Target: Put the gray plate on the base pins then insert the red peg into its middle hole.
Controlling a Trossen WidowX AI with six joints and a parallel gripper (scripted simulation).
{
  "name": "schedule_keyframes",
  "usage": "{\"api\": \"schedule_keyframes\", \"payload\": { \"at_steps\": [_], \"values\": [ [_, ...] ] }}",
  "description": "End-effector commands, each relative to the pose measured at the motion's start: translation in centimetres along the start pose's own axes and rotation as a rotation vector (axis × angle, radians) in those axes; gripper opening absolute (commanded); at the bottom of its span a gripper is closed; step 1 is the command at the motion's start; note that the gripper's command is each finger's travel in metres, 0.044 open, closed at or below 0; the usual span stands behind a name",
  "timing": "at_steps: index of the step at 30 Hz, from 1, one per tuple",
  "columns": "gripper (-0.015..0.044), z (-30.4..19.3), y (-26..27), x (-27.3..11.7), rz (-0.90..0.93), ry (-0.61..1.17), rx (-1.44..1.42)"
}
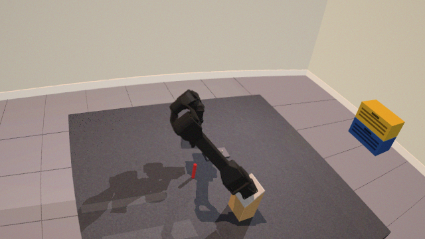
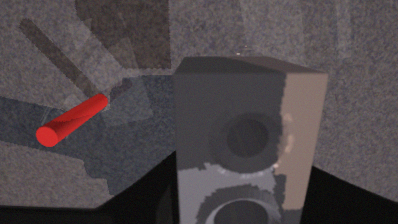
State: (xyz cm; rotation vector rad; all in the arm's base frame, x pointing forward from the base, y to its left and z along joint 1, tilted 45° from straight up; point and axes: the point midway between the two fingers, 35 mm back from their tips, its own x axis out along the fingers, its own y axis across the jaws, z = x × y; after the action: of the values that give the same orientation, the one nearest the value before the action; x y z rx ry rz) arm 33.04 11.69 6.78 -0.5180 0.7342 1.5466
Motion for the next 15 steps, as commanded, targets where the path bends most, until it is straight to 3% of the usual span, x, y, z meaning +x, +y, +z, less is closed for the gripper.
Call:
{"api": "schedule_keyframes", "payload": {
  "at_steps": [1,15],
  "values": [
    [0.0,0.1,0.0,-1.5,-0.01,0.003,-0.01],
    [0.0,-0.5,0.3,-3.8,-0.01,-0.001,-0.018]
  ]
}}
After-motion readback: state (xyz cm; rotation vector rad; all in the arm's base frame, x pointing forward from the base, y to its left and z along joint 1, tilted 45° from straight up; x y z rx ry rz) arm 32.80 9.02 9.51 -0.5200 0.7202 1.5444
